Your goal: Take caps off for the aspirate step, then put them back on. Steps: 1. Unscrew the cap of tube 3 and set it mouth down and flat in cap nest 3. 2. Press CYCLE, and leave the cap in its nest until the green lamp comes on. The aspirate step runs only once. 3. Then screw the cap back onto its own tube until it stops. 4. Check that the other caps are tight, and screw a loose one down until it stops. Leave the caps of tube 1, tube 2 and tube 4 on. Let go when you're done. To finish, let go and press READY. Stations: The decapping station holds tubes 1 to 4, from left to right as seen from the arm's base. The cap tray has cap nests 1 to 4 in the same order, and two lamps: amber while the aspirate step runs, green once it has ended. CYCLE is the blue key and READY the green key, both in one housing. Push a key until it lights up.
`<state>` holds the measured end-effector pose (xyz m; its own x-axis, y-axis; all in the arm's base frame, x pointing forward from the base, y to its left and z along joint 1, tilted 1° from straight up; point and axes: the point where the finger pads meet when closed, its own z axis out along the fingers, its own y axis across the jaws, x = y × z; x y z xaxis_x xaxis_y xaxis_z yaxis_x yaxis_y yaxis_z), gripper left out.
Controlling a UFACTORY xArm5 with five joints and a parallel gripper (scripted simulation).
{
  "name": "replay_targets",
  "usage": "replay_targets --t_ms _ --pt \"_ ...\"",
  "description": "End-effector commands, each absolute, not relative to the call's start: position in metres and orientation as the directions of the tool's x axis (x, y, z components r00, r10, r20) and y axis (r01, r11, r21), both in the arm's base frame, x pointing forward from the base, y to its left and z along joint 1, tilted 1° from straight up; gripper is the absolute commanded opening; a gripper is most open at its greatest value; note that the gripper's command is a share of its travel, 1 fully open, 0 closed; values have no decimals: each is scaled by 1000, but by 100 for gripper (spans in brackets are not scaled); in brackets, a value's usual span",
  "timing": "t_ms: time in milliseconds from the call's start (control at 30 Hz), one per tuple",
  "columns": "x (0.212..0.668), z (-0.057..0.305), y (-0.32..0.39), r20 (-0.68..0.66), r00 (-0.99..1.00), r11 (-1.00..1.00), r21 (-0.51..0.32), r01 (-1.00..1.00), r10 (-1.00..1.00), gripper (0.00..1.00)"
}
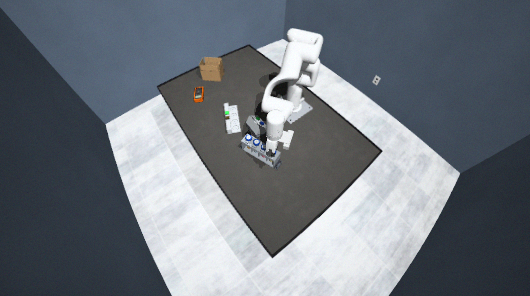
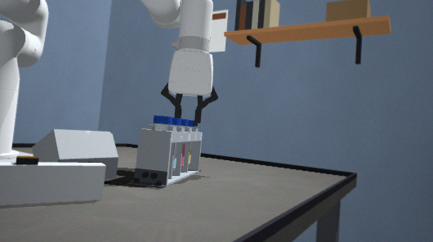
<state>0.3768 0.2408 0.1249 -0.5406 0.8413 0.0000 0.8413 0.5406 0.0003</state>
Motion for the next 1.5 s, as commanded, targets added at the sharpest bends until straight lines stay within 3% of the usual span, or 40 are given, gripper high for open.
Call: replay_targets --t_ms 0,233,1267,1300,1467 --pt "378 126 241 -14 -540 541 4 841 841 0" --pt "378 126 241 -14 -540 541 4 841 841 0" --pt "378 126 241 -10 -82 82 10 997 997 0" --pt "378 126 241 -10 -82 82 10 997 997 46" --pt "378 126 241 -10 -82 82 10 997 997 46"
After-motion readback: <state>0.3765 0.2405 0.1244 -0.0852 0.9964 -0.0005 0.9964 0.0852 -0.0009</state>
